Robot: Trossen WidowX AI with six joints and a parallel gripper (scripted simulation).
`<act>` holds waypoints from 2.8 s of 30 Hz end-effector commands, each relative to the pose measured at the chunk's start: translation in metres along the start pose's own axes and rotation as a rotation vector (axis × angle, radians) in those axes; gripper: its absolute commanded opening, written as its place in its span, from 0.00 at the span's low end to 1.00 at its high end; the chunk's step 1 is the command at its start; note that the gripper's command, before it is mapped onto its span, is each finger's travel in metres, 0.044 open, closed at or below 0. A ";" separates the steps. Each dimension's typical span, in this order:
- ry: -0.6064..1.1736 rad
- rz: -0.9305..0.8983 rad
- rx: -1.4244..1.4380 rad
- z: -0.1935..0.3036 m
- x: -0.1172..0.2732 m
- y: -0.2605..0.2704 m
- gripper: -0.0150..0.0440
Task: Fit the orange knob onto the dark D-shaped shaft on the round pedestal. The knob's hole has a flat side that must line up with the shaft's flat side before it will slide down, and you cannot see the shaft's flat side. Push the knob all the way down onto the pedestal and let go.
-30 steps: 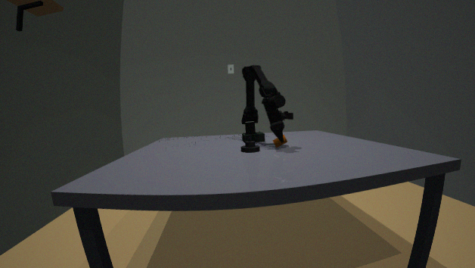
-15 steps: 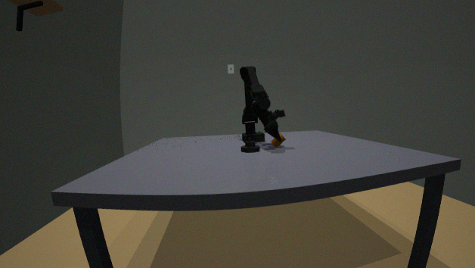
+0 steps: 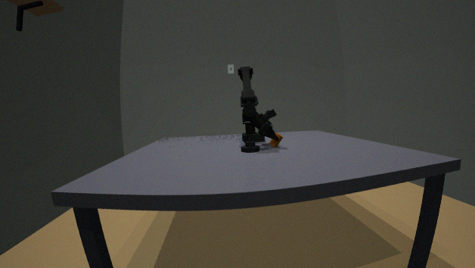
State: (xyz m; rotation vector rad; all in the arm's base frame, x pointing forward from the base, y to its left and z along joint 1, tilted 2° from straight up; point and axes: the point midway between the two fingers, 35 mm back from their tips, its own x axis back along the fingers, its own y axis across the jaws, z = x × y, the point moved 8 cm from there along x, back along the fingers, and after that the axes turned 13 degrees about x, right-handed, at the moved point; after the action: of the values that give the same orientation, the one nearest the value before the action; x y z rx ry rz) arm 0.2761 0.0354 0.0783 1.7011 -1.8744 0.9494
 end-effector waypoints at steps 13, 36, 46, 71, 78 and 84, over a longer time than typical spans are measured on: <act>-0.158 0.036 -0.003 0.023 0.004 0.006 0.65; -0.158 0.036 -0.003 0.023 0.004 0.006 0.69; -0.158 0.036 -0.003 0.023 0.004 0.006 1.00; 0.347 -0.177 -0.046 -0.075 0.047 -0.022 1.00; 0.780 -0.193 0.003 -0.117 0.052 -0.028 1.00; 0.780 -0.193 0.003 -0.117 0.052 -0.028 1.00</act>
State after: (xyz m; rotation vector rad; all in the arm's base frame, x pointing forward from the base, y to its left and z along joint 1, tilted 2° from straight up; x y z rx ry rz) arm 0.2806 0.0847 0.1987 1.2550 -1.2095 1.2733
